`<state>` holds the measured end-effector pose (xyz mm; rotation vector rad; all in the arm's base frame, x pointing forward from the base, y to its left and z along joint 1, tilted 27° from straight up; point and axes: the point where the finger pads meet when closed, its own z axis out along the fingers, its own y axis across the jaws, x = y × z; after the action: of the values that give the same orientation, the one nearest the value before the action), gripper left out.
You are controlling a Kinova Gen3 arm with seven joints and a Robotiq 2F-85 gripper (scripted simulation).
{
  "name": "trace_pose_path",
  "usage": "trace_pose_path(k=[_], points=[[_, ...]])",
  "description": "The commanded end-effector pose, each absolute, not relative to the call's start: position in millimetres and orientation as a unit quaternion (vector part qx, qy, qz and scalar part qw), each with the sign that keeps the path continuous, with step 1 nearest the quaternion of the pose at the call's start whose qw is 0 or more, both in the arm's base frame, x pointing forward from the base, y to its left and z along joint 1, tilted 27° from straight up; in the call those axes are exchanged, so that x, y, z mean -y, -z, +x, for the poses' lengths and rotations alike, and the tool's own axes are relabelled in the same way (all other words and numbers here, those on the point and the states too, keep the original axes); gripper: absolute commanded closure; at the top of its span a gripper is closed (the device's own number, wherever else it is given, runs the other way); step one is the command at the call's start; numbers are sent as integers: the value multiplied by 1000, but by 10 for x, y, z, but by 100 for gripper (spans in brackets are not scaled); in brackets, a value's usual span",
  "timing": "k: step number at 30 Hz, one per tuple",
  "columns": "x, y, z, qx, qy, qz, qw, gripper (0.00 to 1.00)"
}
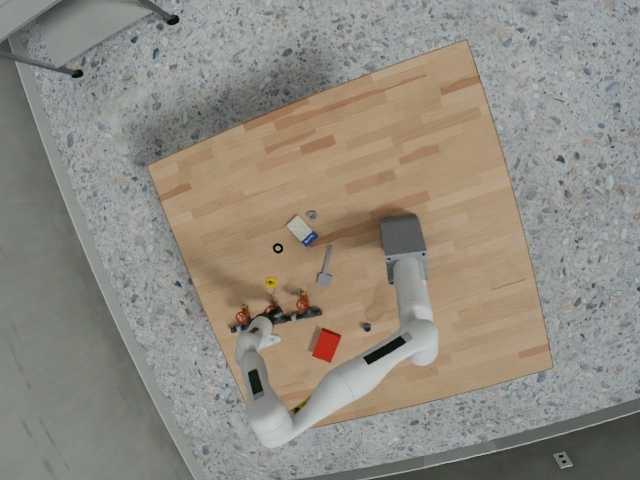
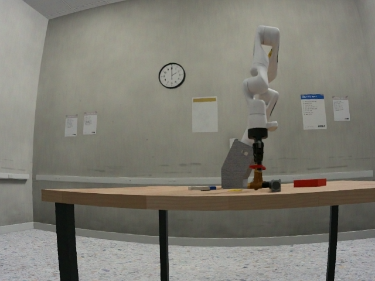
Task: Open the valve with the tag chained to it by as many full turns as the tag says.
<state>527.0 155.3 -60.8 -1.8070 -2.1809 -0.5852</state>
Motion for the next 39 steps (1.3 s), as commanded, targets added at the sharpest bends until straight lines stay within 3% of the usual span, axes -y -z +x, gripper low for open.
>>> trace_pose_path(k=[1,25,39], points=[[-1547,601,5278,748,201,-620,124,48],[-1547,601,5278,788,209,-568,110,48],[-1547,601,5278,891,228,-388,63,48]])
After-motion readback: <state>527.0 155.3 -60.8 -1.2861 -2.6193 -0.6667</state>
